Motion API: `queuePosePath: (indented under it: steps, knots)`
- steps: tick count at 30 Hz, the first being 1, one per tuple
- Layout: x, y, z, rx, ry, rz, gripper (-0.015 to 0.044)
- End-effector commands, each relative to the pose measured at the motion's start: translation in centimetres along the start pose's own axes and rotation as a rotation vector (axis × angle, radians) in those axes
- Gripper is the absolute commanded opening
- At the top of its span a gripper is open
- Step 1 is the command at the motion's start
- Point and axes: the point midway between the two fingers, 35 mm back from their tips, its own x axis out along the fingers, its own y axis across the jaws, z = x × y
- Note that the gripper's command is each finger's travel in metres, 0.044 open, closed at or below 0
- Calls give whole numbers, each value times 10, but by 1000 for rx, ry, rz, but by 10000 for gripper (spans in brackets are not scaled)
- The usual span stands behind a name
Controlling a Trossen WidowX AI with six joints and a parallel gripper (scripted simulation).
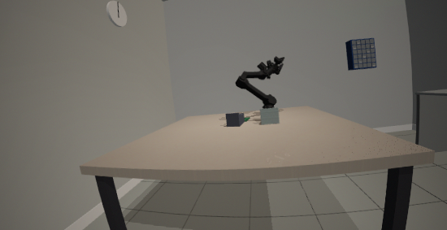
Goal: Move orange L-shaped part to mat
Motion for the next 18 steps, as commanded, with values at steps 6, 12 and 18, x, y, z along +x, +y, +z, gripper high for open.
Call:
queuePosePath:
  steps: [6, 12, 18]
  knots:
    - [5, 31, -20, 48, 88, 121, 243]
    - [-7, 104, -60, 154, 290, 377, 180]
    - [-57, 187, -91, 237, 534, 668, 180]
